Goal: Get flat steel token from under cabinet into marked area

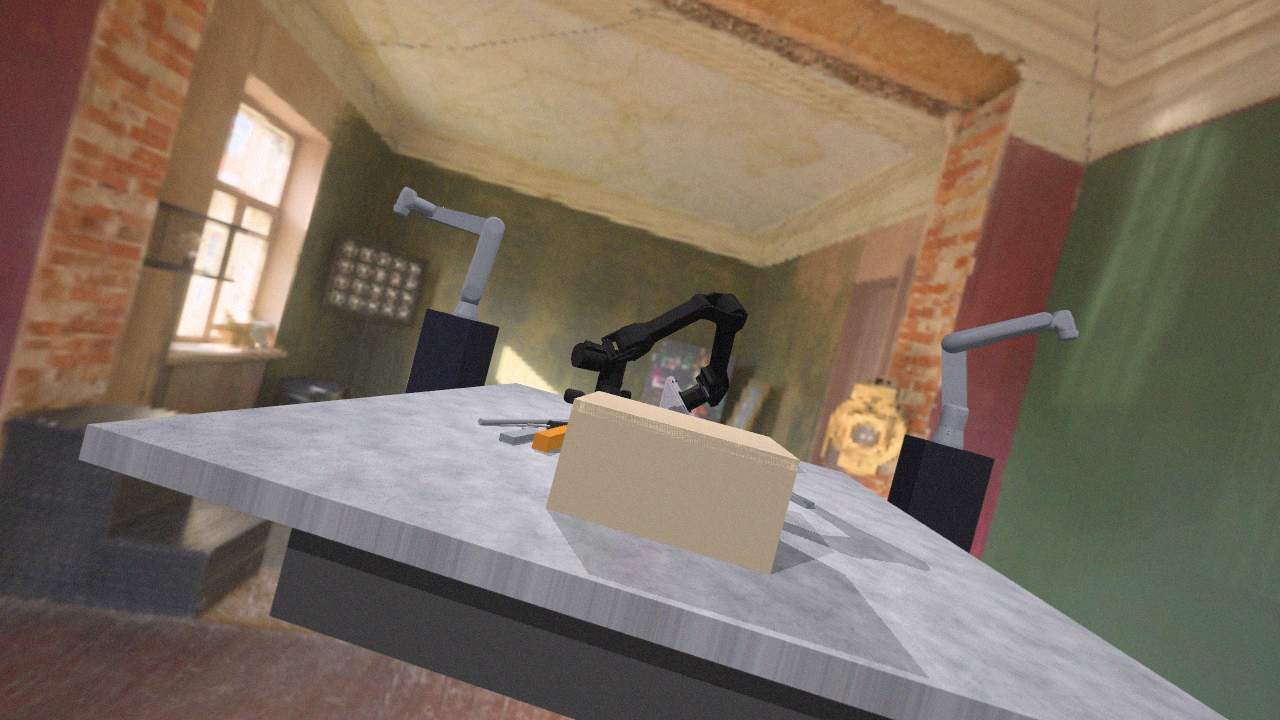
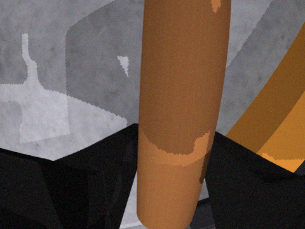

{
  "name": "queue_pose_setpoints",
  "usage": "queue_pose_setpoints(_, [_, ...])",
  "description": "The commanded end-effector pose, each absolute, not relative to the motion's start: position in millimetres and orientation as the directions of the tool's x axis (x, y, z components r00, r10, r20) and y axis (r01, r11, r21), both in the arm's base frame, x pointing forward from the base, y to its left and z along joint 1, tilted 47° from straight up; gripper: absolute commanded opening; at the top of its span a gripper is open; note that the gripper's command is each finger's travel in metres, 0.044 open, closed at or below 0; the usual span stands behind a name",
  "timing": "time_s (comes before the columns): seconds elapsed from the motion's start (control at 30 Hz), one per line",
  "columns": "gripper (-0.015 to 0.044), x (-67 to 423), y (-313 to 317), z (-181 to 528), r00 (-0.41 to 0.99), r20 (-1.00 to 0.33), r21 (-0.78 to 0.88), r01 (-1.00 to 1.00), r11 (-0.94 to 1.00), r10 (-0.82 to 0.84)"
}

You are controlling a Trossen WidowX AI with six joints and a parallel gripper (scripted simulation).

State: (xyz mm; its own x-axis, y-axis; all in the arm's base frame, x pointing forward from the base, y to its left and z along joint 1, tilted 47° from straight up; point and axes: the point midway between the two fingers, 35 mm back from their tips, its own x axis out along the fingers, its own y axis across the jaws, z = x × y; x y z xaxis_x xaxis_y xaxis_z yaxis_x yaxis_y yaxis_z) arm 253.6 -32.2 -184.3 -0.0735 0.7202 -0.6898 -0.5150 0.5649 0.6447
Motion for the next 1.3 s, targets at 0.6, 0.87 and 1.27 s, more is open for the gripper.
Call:
queue_pose_setpoints(0.6, [0.0200,253.5,-32.6,-184.5,-0.073,-0.690,0.669,-0.446,0.595,0.720])
queue_pose_setpoints(0.87, [0.0270,253.3,-31.8,-185.0,-0.070,-0.693,0.665,-0.445,0.599,0.718])
queue_pose_setpoints(1.27, [0.0270,250.0,-30.8,-187.6,-0.070,-0.693,0.665,-0.445,0.599,0.718])
